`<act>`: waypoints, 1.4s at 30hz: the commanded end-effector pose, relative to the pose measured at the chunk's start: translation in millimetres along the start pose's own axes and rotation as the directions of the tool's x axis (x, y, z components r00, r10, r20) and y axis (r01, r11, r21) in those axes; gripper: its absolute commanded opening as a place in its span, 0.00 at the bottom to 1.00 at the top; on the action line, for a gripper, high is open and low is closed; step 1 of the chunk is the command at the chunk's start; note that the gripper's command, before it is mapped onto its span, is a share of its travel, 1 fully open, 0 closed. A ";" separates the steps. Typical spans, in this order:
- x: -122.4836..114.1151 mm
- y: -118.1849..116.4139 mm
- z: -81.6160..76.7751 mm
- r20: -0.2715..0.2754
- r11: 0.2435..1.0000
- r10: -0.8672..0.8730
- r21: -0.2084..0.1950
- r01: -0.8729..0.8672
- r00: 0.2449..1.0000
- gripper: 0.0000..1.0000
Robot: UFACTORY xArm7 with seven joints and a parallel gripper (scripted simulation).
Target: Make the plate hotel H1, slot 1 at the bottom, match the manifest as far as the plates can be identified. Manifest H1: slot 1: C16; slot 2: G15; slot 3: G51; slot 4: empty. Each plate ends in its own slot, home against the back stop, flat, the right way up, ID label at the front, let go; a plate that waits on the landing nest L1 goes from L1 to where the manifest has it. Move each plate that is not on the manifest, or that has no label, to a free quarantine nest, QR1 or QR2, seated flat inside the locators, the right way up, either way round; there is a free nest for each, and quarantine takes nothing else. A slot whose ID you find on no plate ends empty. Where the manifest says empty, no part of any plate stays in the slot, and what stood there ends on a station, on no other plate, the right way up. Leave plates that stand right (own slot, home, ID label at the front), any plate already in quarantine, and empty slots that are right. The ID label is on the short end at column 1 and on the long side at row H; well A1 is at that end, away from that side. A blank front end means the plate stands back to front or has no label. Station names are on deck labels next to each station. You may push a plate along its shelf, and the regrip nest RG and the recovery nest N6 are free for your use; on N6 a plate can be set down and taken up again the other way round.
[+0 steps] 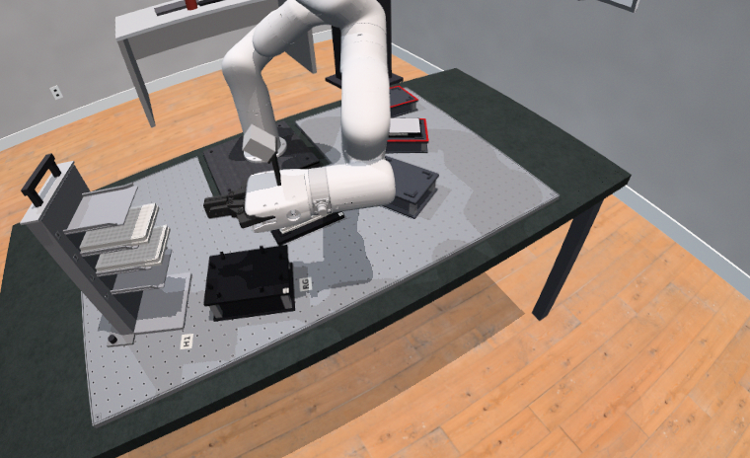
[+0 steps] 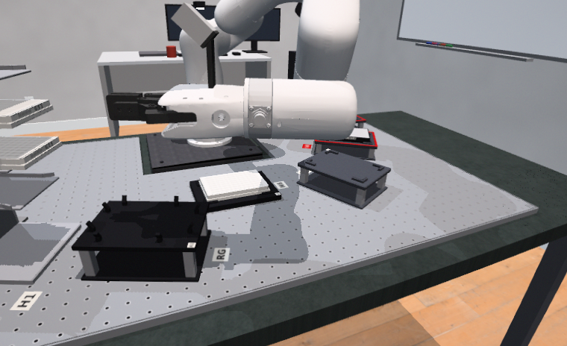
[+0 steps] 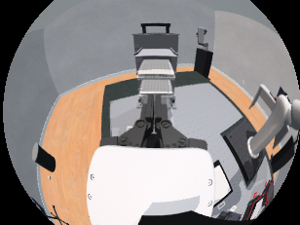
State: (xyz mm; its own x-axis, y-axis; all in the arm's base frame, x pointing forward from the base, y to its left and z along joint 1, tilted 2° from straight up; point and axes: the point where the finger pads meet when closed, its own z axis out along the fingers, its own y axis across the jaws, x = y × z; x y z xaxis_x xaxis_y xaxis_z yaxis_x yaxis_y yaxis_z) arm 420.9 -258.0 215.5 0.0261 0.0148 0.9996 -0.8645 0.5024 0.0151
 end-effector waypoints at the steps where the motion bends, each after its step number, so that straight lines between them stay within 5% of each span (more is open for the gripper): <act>1: 1.6 -0.6 0.0 0.001 1.000 0.004 0.000 -0.004 1.000 0.00; 11: 1.6 -0.5 0.0 0.001 1.000 0.004 0.000 -0.004 1.000 0.00; 12: 1.6 -0.5 -1.7 0.001 1.000 0.004 0.000 -0.004 1.000 1.00; 42: 1.7 -0.5 -45.1 0.001 1.000 0.004 0.000 -0.004 1.000 1.00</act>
State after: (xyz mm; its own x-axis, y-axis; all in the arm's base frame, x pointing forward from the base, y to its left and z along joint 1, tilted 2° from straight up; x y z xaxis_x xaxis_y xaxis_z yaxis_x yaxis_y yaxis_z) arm 441.0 -223.3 214.4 0.0261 0.0146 0.9996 -0.8648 0.5020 0.0153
